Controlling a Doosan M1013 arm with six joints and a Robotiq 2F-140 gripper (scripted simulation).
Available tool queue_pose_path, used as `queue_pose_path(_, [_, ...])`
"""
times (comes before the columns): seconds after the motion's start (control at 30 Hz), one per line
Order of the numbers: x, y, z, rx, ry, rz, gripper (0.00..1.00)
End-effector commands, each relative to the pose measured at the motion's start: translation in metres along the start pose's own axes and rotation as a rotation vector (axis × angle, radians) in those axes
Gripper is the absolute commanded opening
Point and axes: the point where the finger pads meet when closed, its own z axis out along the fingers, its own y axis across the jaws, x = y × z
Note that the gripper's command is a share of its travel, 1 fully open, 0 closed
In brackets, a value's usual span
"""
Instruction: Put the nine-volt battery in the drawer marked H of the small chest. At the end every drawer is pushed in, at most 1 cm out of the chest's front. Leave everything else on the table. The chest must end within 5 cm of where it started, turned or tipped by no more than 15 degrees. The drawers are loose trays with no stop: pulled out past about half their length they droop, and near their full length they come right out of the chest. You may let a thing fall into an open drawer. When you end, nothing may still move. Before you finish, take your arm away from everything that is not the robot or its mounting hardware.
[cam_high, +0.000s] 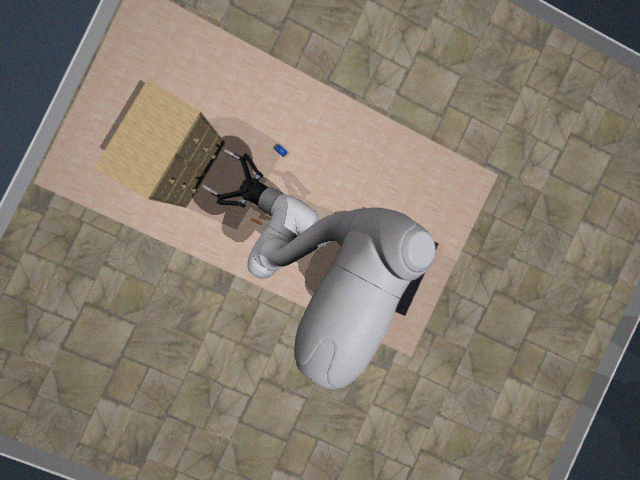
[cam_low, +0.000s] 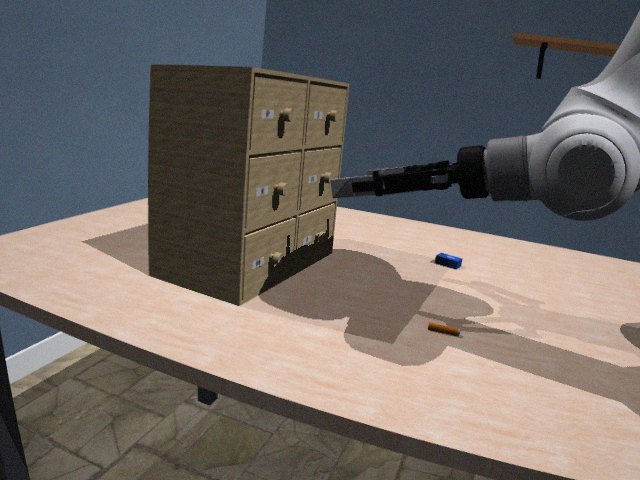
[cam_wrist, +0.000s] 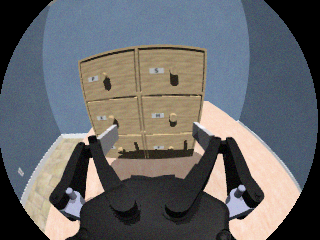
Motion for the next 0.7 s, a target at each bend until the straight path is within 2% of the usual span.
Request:
queue_pose_path(0.0, [0.001,0.000,-0.002,0.000,-0.025,0.000,1.00])
queue_pose_path(0.2, [0.004,0.000,-0.007,0.000,-0.076,0.000,1.00])
queue_pose_path(0.67, [0.013,0.000,-0.022,0.000,-0.254,0.000,1.00])
